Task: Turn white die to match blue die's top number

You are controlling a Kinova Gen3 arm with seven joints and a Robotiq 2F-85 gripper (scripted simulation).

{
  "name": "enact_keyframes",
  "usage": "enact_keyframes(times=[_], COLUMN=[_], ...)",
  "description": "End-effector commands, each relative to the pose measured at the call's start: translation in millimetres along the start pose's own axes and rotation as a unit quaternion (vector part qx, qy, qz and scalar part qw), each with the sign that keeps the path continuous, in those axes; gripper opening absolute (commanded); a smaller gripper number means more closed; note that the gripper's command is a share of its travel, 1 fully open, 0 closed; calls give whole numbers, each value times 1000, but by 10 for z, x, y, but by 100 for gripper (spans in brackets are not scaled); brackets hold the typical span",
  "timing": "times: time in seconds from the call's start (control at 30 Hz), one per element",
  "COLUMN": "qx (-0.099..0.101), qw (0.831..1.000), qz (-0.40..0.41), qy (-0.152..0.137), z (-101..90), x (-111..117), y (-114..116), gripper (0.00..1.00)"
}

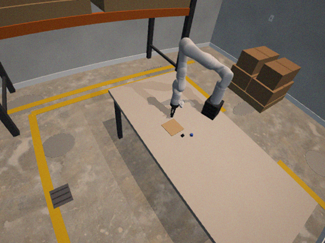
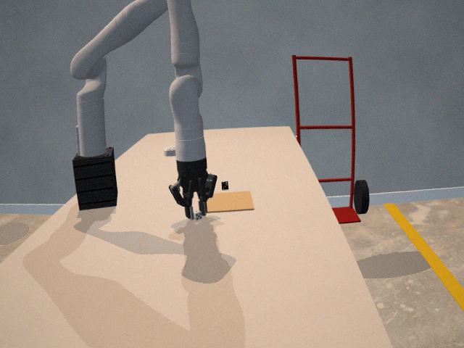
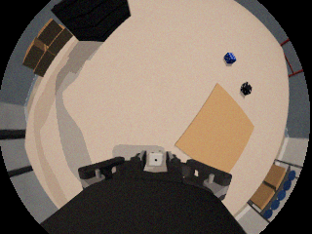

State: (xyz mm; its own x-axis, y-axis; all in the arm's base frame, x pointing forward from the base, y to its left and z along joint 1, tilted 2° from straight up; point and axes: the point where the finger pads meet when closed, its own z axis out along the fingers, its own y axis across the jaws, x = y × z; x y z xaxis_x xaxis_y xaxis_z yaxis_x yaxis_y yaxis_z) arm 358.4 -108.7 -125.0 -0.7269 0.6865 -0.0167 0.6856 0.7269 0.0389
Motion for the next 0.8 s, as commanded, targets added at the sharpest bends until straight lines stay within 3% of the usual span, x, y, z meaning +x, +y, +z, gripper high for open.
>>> enact_keyframes(times=[0.0, 0.5, 0.53, 0.77], qx=[0, 0, 0, 0], qw=[1000, 1000, 1000, 1000], qz=[0, 0, 0, 0], qy=[-1, -1, -1, -1], z=[-5, -5, -5, -5], x=[-5, -5, -5, -5], y=[2, 2, 2, 2], gripper=[35, 35, 15, 15])
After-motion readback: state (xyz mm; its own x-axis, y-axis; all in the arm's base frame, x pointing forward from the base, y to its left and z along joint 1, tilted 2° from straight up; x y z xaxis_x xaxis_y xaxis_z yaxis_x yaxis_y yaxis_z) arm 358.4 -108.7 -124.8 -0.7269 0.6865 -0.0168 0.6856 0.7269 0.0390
